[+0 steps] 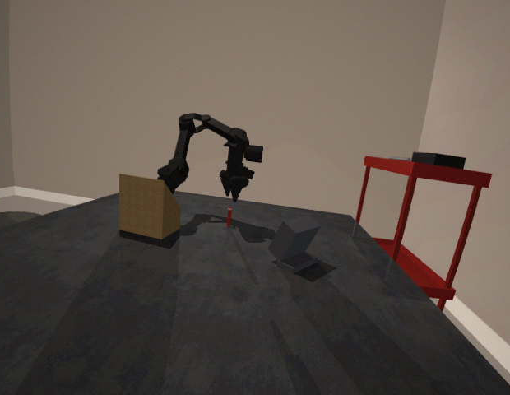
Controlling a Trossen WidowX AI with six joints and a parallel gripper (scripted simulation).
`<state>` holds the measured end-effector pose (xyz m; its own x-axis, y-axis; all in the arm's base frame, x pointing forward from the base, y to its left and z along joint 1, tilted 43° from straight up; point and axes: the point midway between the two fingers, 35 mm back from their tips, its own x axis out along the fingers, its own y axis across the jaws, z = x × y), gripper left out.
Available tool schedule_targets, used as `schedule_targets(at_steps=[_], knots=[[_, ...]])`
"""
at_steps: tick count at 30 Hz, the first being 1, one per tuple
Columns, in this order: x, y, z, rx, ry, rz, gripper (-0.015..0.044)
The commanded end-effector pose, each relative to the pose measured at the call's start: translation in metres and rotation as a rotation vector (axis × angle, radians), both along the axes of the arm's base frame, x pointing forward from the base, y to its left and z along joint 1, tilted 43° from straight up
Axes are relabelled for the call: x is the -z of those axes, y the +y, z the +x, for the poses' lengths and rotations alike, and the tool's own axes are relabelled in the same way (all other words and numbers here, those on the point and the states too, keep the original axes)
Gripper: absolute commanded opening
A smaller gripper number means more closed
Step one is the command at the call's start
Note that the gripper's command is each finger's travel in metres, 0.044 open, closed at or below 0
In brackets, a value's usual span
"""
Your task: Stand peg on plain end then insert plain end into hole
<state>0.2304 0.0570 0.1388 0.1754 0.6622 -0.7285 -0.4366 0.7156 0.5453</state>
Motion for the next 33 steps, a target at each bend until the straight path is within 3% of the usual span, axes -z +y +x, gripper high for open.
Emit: schedule_targets(at_steps=[1, 33], knots=[[0.0004, 0.0008, 0.0004, -0.065, -0.061, -0.013, 0.044], [0.0041, 0.0043, 0.0013, -0.66, -0.603, -0.156, 0.044]])
